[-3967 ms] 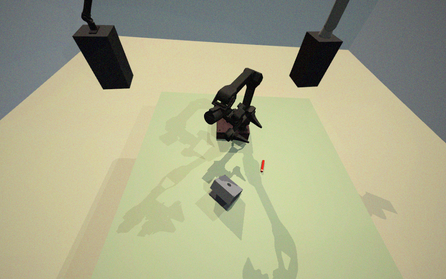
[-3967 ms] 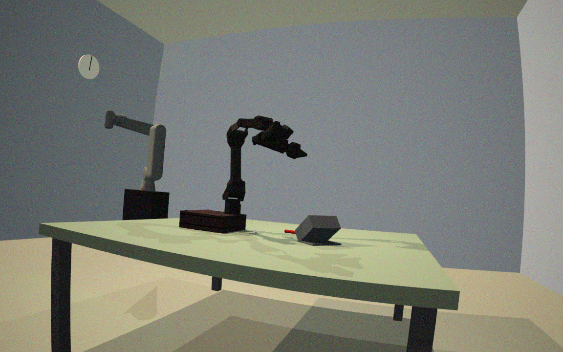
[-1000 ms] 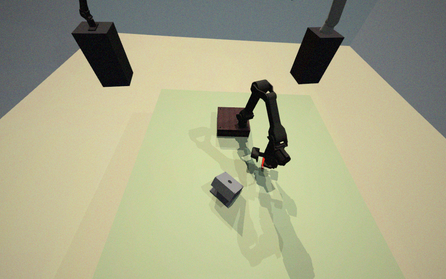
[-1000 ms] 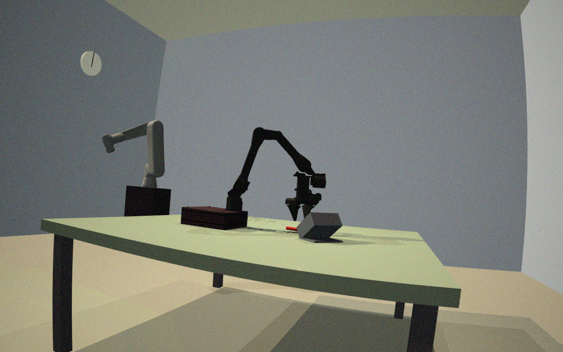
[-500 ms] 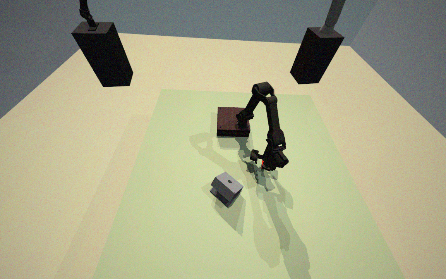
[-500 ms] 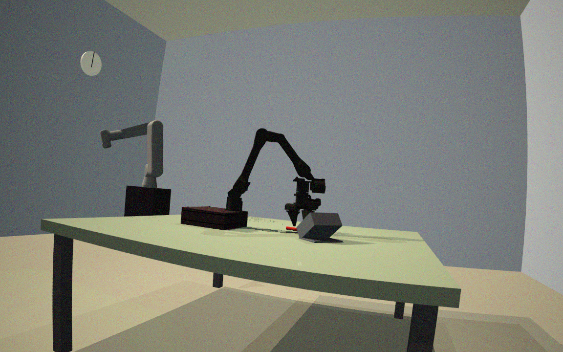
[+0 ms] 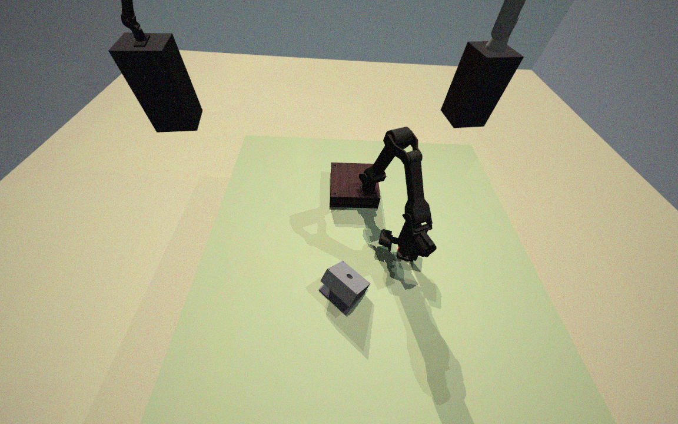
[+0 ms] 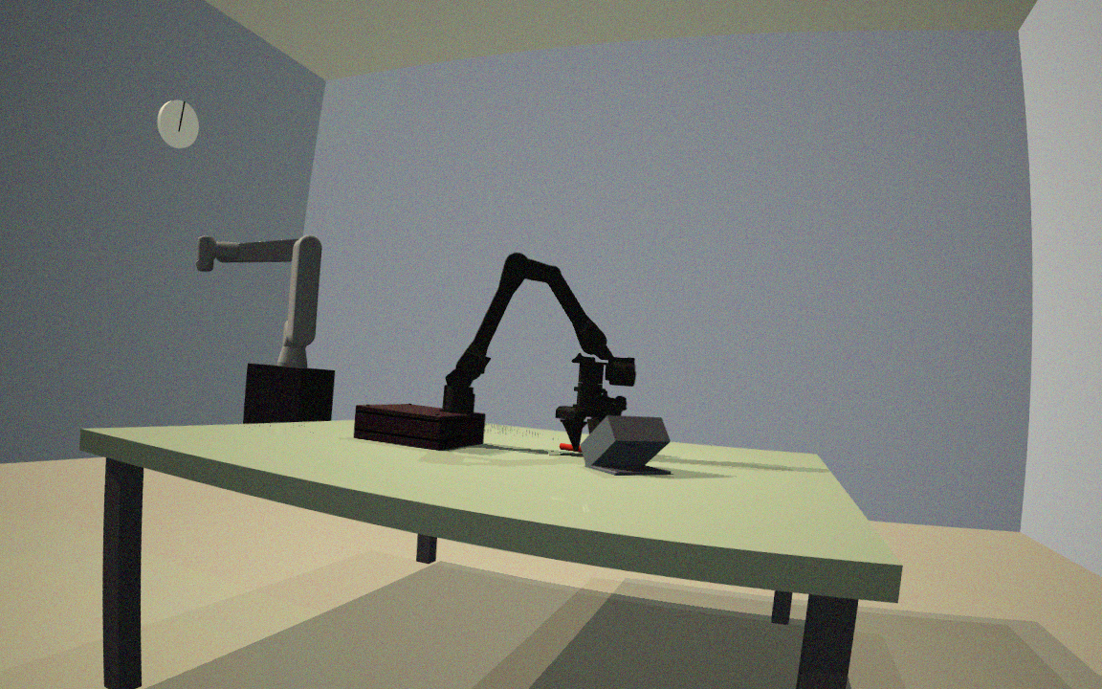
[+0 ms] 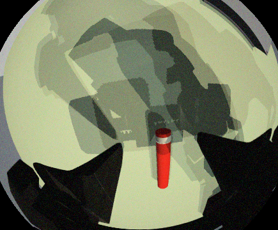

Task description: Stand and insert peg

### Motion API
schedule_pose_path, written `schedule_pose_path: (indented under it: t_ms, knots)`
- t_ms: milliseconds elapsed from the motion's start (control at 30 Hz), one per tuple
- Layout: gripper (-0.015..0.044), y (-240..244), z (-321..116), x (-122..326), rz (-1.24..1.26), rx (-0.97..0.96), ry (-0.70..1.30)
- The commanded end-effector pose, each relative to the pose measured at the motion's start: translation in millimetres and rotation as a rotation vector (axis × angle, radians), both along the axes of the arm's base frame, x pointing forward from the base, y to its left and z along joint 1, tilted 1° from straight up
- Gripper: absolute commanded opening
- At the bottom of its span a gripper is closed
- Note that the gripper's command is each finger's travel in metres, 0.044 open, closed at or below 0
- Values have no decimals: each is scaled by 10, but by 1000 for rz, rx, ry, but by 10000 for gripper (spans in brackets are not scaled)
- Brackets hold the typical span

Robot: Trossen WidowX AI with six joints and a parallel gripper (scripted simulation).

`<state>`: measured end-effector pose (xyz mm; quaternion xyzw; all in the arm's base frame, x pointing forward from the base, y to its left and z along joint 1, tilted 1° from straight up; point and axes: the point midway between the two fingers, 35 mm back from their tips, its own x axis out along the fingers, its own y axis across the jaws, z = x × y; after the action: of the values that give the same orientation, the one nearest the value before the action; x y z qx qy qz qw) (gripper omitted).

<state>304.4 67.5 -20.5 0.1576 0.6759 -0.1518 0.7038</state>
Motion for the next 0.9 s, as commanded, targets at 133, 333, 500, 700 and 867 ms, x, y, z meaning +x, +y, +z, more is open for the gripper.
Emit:
schedule_pose_path:
  t_ms: [133, 333, 500, 700, 867]
  knots:
    - [177, -11, -17, -6, -4, -5, 0]
    - [110, -11, -17, -6, -4, -5, 0]
    - [110, -11, -17, -6, -4, -5, 0]
    - [90, -11, -17, -6, -4, -5, 0]
    - [57, -11, -17, -6, -4, -5, 0]
